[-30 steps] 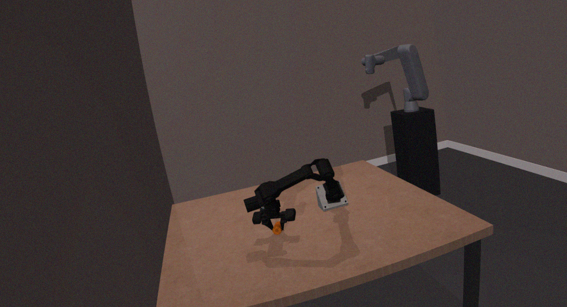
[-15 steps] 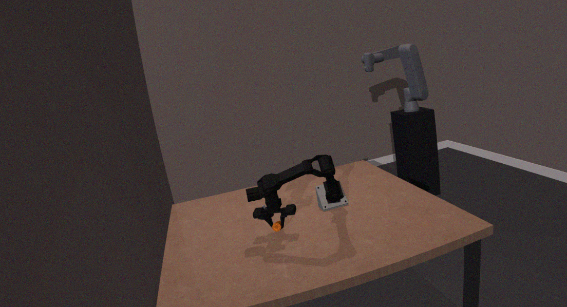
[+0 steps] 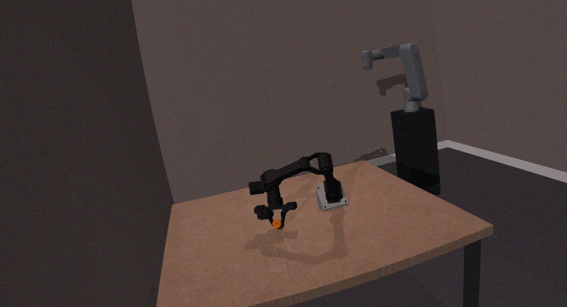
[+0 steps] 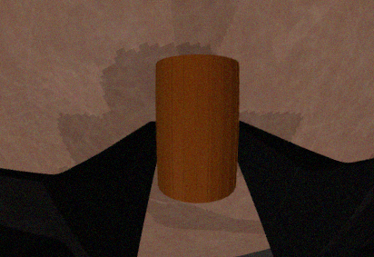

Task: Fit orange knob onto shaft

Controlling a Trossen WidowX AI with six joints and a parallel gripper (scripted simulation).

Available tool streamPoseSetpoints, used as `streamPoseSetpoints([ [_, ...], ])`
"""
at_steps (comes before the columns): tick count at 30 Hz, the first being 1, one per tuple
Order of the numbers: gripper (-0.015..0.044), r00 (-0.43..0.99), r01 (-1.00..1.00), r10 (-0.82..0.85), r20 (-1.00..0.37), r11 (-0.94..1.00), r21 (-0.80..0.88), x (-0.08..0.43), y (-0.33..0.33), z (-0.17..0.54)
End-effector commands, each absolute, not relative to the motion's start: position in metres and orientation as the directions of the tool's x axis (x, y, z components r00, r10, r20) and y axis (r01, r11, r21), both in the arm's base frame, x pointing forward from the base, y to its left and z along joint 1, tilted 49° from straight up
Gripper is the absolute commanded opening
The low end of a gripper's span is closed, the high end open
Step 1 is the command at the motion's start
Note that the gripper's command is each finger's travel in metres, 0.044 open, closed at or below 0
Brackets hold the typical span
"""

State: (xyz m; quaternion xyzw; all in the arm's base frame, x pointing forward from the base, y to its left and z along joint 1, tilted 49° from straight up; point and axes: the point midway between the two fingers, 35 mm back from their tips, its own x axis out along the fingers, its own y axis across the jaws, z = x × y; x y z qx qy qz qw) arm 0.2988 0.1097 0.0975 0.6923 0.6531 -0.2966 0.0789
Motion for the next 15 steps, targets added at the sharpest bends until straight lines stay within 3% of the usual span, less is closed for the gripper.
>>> streamPoseSetpoints([
  [1, 0.0181, -0.005, 0.952, 0.891, -0.453, -0.135, -0.276, 0.298, 0.106, 0.095],
  [15, 0.0181, 0.069, 0.952, 0.969, -0.237, -0.136, -0.276, 0.293, 0.095, 0.084],
])
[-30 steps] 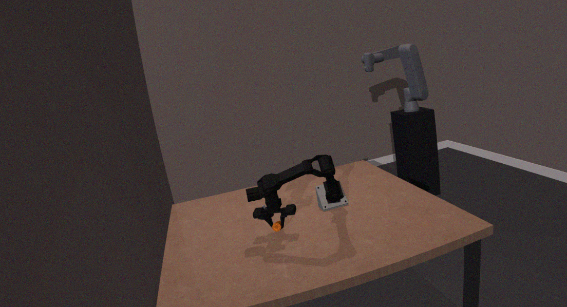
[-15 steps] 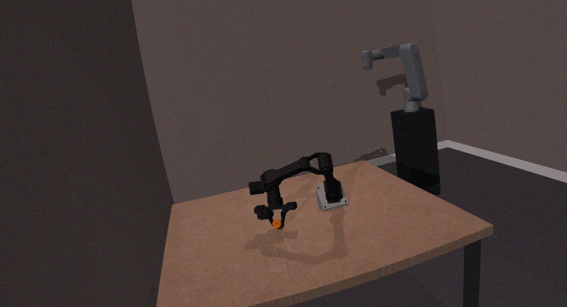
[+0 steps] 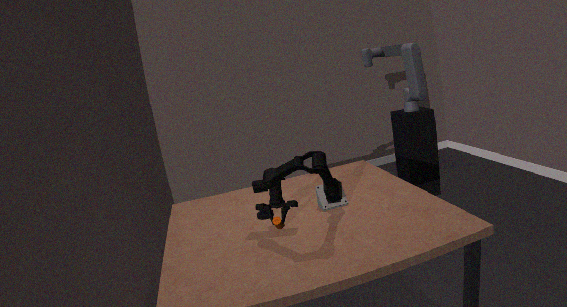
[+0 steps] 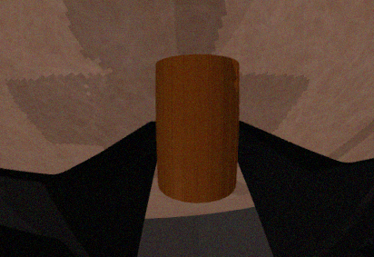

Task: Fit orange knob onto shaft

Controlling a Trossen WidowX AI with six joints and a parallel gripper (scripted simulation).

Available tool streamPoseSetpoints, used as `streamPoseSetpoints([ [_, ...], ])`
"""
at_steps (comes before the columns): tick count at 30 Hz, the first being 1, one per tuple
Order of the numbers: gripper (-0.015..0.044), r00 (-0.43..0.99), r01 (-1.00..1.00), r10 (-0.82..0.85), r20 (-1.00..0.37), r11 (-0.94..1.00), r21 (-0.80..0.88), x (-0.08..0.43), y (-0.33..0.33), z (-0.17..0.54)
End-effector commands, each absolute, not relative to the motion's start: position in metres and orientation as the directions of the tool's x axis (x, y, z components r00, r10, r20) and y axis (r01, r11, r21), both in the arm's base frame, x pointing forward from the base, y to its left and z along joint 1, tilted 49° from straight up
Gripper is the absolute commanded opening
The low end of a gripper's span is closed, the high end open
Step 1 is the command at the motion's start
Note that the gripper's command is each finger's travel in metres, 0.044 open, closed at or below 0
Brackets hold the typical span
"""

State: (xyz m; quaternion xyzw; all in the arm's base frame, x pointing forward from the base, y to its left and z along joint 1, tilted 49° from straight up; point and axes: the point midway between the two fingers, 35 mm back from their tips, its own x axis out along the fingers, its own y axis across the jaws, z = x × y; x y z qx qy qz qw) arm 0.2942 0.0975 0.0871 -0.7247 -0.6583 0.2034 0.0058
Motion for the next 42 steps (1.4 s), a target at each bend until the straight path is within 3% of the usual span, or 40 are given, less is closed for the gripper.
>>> streamPoseSetpoints([
  [1, 0.0181, 0.075, 0.952, 0.972, -0.221, -0.136, -0.276, 0.293, 0.095, 0.084],
  [14, 0.0181, 0.132, 0.950, 0.990, -0.042, -0.138, -0.279, 0.288, 0.088, 0.073],
  [25, 0.0181, 0.135, 0.950, 0.990, -0.041, -0.141, -0.280, 0.287, 0.085, 0.071],
  [28, 0.0260, 0.132, 0.949, 0.990, -0.042, -0.138, -0.282, 0.287, 0.086, 0.072],
  [42, 0.0260, 0.132, 0.949, 0.990, -0.042, -0.138, -0.282, 0.287, 0.086, 0.072],
])
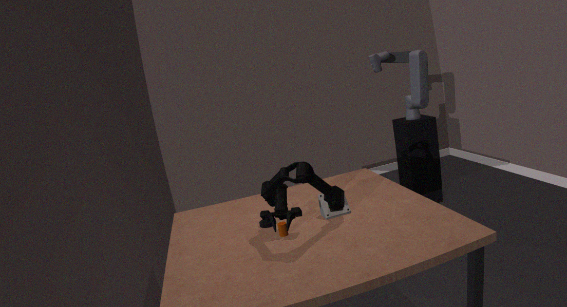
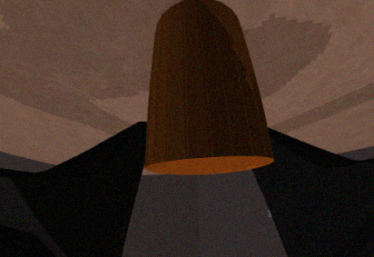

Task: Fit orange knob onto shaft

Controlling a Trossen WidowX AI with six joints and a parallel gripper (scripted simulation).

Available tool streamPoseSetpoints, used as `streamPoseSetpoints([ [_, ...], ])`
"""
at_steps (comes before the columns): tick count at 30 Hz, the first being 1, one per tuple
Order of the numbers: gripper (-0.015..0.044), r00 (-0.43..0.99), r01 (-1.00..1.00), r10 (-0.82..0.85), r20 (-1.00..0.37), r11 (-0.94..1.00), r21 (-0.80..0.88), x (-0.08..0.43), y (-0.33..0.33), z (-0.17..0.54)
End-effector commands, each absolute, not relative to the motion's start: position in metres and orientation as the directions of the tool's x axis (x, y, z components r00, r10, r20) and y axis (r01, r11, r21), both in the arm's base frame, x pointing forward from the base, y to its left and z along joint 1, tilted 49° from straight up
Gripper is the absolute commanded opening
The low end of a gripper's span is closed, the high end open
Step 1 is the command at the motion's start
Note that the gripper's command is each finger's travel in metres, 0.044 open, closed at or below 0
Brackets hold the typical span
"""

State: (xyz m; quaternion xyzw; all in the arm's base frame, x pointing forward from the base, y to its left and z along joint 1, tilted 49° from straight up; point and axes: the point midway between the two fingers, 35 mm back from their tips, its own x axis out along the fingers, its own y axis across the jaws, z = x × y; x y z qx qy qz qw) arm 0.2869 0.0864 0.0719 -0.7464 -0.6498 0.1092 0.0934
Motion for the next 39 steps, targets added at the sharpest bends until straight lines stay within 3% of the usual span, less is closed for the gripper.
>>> streamPoseSetpoints([
  [1, 0.0260, 0.132, 0.949, 0.990, -0.042, -0.138, -0.282, 0.287, 0.086, 0.072],
  [10, 0.0260, 0.132, 0.949, 0.990, -0.042, -0.138, -0.282, 0.287, 0.086, 0.072],
  [17, 0.0440, 0.132, 0.949, 0.990, -0.042, -0.138, -0.282, 0.287, 0.086, 0.072],
  [26, 0.0440, 0.121, 0.951, 0.991, -0.049, -0.130, -0.280, 0.287, 0.086, 0.073],
  [28, 0.0440, 0.038, 0.960, 0.992, -0.123, -0.071, -0.271, 0.287, 0.078, 0.083],
  [31, 0.0440, -0.085, 0.960, 0.929, -0.361, -0.020, -0.279, 0.288, 0.051, 0.104],
  [34, 0.0440, -0.100, 0.953, 0.783, -0.613, -0.102, -0.286, 0.292, 0.015, 0.125],
  [39, 0.0440, -0.091, 0.950, 0.739, -0.667, -0.138, -0.282, 0.293, 0.006, 0.131],
])
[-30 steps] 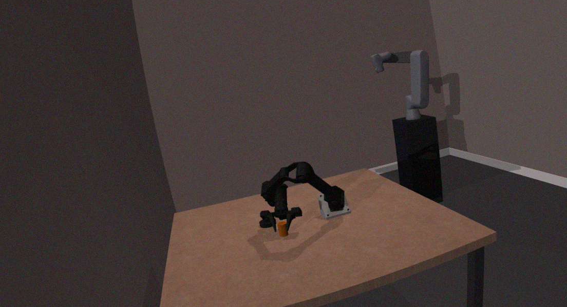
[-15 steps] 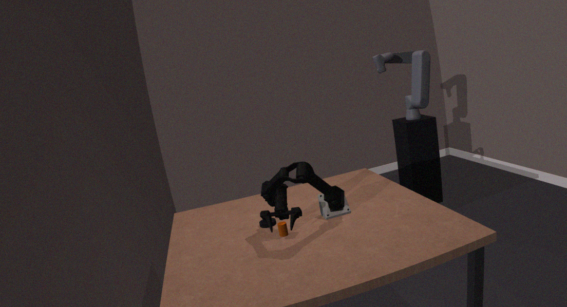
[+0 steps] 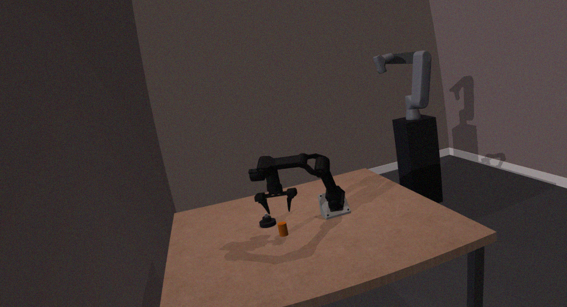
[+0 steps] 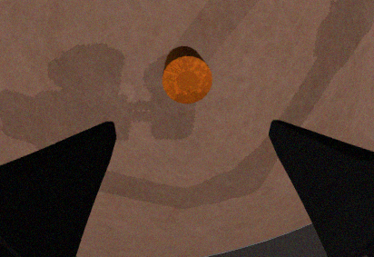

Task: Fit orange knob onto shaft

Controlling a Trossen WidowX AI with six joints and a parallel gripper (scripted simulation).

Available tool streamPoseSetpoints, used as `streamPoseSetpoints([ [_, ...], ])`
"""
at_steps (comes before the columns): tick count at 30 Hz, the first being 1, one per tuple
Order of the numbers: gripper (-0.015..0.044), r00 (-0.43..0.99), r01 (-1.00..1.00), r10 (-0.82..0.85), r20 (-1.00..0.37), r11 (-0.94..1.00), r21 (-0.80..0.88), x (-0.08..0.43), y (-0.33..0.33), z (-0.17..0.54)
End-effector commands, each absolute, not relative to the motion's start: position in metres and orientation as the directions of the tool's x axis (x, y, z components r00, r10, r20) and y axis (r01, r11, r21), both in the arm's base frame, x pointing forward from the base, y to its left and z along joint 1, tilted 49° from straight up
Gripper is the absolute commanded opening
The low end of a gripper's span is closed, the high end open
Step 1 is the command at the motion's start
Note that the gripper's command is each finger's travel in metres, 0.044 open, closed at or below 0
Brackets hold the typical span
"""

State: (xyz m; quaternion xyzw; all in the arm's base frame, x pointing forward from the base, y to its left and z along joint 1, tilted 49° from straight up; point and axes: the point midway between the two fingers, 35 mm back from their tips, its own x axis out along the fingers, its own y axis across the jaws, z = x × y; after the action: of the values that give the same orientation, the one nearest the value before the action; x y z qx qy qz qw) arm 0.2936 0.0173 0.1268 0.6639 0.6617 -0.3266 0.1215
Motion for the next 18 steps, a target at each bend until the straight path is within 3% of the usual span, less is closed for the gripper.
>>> streamPoseSetpoints([
  [1, 0.0440, -0.091, 0.950, 0.739, -0.667, -0.138, -0.282, 0.2933, 0.0056, 0.1312],
  [10, 0.0440, -0.091, 0.954, 0.739, -0.667, -0.129, -0.272, 0.2933, 0.0056, 0.1312],
  [16, 0.0440, -0.091, 0.981, 0.739, -0.667, 0.180, 0.067, 0.2932, 0.0069, 0.1301],
  [18, 0.0440, -0.091, 0.970, 0.739, -0.667, 0.217, 0.109, 0.2932, 0.0070, 0.1300],
])
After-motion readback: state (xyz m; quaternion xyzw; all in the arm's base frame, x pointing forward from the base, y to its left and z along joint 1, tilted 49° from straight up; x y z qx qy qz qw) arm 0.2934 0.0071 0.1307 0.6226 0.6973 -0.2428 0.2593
